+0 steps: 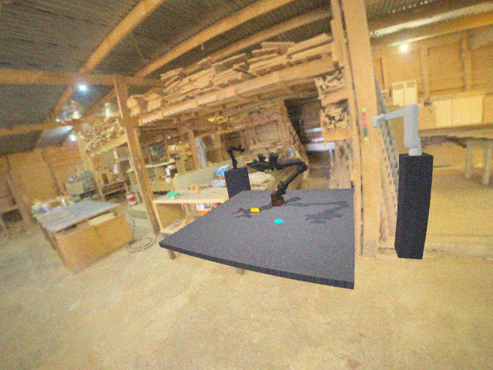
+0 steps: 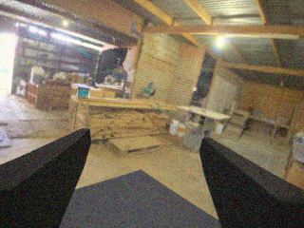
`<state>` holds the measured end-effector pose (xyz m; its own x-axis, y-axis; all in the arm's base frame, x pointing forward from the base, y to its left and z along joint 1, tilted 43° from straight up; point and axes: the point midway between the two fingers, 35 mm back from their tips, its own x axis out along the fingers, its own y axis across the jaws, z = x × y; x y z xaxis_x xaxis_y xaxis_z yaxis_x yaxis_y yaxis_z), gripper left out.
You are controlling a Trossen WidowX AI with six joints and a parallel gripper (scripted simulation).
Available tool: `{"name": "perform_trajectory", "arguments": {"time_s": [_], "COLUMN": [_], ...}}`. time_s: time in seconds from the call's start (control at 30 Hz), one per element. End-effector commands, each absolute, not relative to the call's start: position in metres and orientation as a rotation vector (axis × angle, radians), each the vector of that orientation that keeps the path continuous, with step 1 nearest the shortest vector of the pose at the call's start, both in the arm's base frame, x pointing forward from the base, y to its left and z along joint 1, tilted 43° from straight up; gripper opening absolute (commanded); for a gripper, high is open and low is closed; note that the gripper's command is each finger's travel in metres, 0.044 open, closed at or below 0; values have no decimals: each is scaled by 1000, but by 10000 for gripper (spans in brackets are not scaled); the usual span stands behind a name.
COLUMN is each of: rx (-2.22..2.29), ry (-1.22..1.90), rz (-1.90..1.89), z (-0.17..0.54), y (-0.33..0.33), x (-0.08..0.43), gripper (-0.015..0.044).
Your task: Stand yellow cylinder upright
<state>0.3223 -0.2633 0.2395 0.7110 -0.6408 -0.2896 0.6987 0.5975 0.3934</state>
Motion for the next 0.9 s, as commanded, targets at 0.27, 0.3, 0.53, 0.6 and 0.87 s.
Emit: {"name": "perform_trajectory", "arguments": {"time_s": [0.27,0.3,0.53,0.6,0.87], "rx": [728,751,924,979,1220], "ry": [605,644,914,988,1273], "rz": [-823,-825,-834,-834,-823], "z": [115,105,43,28,-21], "y": [-278,-278,-268,-263,-237], "x": [312,309,284,276,241], "gripper": [309,309,309,309,309]}}
